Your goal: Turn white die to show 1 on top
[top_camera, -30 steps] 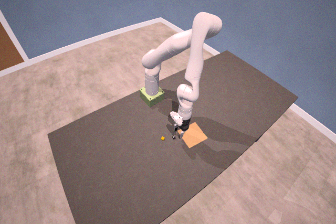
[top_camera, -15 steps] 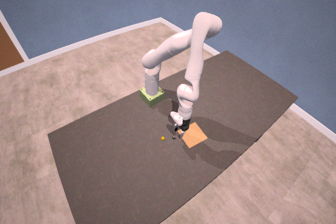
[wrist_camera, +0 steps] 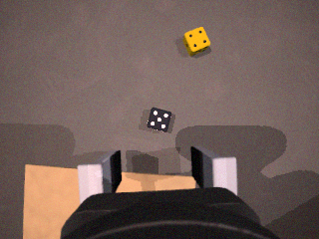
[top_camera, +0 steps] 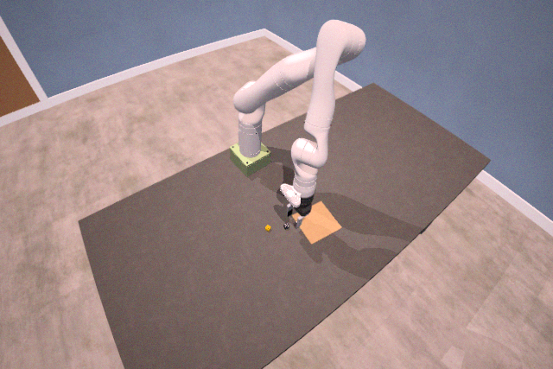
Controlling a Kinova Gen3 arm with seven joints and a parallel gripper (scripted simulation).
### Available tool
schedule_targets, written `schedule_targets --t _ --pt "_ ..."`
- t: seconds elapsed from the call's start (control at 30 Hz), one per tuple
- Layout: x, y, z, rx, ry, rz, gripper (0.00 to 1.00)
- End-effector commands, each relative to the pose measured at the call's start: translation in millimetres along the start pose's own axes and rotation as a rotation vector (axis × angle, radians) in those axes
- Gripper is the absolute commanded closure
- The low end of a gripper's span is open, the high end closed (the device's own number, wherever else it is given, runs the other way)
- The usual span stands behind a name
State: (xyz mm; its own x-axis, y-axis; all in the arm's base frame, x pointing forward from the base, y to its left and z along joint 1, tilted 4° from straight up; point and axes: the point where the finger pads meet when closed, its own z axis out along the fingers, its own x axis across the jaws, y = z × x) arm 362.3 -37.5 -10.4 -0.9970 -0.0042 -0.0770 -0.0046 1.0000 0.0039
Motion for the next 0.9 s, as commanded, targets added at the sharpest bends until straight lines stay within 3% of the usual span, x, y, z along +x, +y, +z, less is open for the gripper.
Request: schedule_targets --t 0.0,0.33,0.67,0.87 --pt "0 0 -0.4 0.0 -0.001 0.0 0.0" --pt "4 9 -0.4 0.0 -0.001 0.0 0.0" --pt "38 73 -0.4 0.0 -0.001 0.0 0.0" --pt "49 94 -0.4 0.0 -0.001 0.0 0.0"
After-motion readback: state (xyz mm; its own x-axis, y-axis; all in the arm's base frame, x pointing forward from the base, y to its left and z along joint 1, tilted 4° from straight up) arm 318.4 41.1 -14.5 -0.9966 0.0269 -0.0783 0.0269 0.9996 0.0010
